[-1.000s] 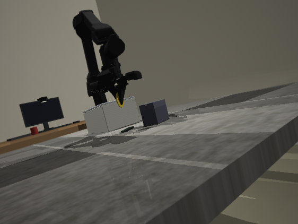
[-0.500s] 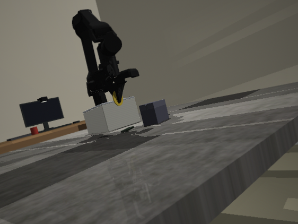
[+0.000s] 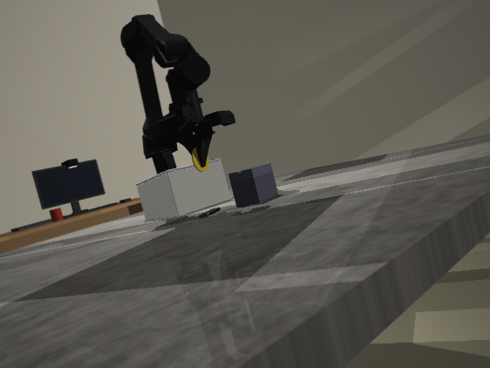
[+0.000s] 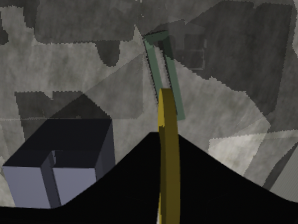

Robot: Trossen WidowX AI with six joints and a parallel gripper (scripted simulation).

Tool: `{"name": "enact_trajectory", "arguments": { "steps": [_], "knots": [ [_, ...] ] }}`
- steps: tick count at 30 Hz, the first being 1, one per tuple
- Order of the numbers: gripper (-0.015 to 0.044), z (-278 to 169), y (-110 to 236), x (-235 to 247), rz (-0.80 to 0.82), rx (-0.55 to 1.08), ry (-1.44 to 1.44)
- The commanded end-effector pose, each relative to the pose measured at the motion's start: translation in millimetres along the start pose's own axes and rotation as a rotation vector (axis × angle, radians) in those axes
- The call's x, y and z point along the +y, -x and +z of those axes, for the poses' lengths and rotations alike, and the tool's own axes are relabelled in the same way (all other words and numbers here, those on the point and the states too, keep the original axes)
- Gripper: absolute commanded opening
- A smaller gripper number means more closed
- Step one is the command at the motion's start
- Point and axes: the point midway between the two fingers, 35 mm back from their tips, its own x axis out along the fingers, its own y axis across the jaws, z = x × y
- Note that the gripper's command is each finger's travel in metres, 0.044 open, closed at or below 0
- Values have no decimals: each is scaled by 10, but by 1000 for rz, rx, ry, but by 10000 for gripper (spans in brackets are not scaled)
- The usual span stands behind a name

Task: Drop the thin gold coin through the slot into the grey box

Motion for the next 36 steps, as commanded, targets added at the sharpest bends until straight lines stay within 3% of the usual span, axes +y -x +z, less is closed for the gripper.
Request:
{"name": "enact_trajectory", "arguments": {
  "steps": [1, 36],
  "knots": [
    [0, -60, 26, 111, 8, -5, -4],
    [0, -768, 29, 666, 11, 1, -3]
  ]
}}
